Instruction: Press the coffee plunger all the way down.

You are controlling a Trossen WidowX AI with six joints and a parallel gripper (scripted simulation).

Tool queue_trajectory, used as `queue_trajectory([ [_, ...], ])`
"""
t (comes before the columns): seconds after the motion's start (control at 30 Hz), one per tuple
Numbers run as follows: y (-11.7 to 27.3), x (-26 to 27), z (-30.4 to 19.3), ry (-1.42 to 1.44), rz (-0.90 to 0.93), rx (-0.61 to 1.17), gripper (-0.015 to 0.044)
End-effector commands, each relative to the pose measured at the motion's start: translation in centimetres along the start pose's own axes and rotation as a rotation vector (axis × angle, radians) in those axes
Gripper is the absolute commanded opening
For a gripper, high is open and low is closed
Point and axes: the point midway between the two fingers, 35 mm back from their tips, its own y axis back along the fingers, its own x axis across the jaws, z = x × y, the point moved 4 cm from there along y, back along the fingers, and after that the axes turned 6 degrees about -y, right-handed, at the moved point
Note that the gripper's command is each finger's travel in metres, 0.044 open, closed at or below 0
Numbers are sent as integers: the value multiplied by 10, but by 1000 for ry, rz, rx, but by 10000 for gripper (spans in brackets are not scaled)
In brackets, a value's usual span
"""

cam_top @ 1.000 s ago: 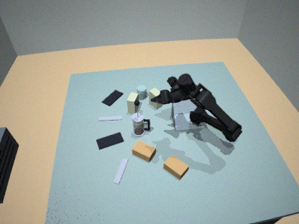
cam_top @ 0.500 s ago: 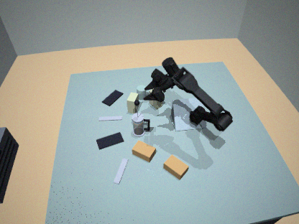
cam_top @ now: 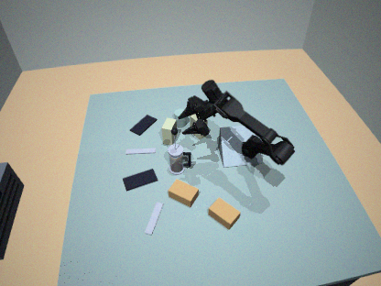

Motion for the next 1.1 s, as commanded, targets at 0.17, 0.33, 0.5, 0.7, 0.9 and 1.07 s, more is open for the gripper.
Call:
queue_trajectory([
  [0.17,-12,-1,-3,-3,3,7,440],
  [0.33,-20,-1,-3,-2,3,7,440],
  [0.5,-28,-1,-4,-3,4,5,440],
  [0.7,-38,-1,-4,-3,6,2,440],
  [0.9,-41,0,-4,-3,7,1,361],
  [1.07,-41,0,-4,-3,7,1,230],
])
